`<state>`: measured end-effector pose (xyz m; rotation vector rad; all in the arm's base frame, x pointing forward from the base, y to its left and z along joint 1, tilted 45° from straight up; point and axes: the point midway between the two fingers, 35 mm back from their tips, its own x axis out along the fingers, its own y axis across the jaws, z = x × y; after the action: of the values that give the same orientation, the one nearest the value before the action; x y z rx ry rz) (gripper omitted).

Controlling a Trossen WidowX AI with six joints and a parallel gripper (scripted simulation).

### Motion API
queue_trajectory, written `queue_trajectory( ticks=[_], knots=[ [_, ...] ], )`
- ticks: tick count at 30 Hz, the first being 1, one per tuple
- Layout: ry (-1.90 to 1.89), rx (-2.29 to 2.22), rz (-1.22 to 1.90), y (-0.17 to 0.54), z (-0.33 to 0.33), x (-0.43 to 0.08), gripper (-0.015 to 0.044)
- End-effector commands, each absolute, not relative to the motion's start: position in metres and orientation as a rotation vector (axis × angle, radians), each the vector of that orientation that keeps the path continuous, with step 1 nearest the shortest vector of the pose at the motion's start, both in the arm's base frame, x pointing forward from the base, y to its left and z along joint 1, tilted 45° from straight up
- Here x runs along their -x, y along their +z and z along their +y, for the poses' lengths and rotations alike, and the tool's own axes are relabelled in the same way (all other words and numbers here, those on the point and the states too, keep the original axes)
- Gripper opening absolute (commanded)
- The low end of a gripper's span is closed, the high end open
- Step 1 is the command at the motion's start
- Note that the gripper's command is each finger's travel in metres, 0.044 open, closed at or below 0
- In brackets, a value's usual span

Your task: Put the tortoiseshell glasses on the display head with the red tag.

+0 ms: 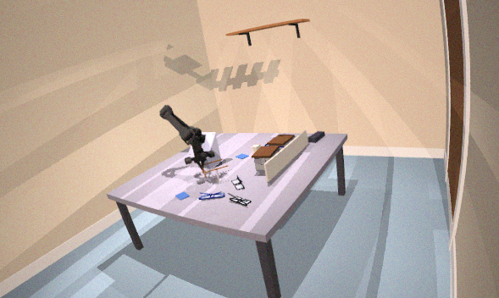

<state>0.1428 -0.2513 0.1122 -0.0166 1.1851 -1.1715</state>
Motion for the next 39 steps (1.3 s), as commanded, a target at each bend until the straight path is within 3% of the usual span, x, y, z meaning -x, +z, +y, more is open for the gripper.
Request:
queue_trajectory(
  ticks=[1, 20, 39],
  knots=[
    [-1.167, 0.017, 1.183, 0.115, -0.254, -0.147, 0.0000],
    [-1.165, 0.014, 1.183, 0.159, -0.214, -0.156, 0.0000],
    [-1.192, -0.124, 1.078, 0.127, -0.177, -0.208, 0.0000]
  ],
)
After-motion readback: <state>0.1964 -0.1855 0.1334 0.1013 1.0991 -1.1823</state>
